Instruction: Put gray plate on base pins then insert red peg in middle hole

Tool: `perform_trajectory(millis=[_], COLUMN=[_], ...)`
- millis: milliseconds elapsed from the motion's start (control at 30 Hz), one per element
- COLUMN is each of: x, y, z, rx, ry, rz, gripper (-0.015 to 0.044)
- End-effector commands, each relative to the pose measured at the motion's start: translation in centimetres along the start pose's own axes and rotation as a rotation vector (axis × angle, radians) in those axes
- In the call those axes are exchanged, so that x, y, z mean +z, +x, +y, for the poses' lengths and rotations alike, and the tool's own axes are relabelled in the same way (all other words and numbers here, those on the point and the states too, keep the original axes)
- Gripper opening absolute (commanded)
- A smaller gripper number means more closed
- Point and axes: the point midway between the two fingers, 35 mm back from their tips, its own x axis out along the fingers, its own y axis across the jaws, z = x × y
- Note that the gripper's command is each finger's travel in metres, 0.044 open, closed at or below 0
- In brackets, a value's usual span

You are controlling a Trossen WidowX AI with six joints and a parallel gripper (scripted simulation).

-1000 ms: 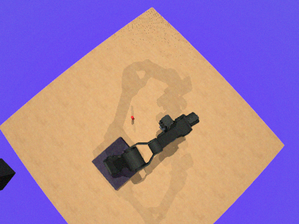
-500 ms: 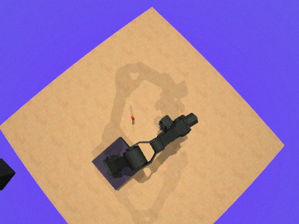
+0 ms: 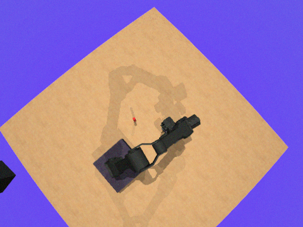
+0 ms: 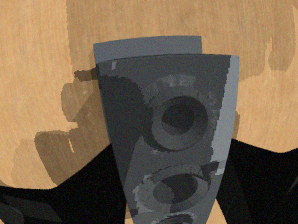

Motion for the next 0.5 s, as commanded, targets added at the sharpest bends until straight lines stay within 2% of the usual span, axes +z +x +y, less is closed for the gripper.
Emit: perform_trajectory(millis=[0,300,467], x=[0.0,0.0,-0.01], y=[-0.04,-0.04,-0.3], z=[0.0,0.0,-0.05], rx=[0.0,0.0,0.0], ry=[0.0,0.0,0.0], rz=[0.0,0.0,0.0], gripper=[0.021,0.044,0.044])
